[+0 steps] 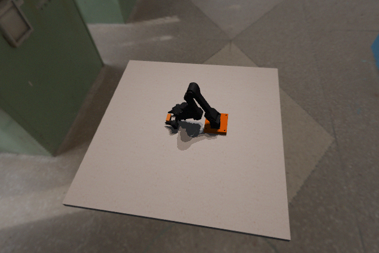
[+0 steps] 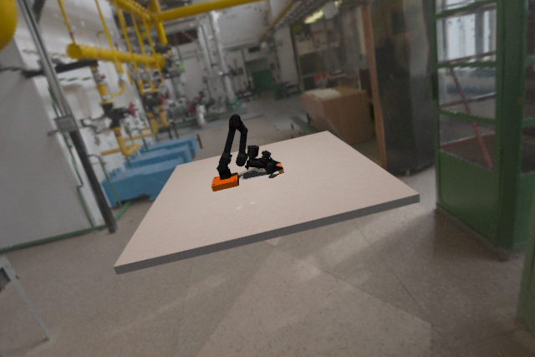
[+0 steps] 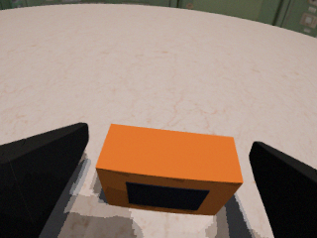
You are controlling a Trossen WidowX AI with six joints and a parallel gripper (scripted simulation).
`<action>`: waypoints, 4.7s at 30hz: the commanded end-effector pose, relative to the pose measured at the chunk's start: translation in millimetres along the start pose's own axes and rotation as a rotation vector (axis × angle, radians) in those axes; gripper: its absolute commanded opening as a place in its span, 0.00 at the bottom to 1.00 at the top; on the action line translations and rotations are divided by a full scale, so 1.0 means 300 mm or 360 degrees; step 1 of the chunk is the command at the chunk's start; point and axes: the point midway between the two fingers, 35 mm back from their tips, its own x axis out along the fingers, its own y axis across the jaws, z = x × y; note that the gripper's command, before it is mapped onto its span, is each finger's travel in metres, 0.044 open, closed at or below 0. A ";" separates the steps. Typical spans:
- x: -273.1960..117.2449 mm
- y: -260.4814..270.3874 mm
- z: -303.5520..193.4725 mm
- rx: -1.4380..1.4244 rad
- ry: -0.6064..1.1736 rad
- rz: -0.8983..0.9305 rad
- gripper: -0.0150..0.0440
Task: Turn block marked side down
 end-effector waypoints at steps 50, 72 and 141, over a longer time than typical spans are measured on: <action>-0.143 0.002 0.193 0.0005 0.0887 0.0013 1.00; -0.065 -0.001 0.302 0.0007 0.1593 0.0019 1.00; 0.046 0.002 0.088 0.0002 0.1903 0.0014 0.68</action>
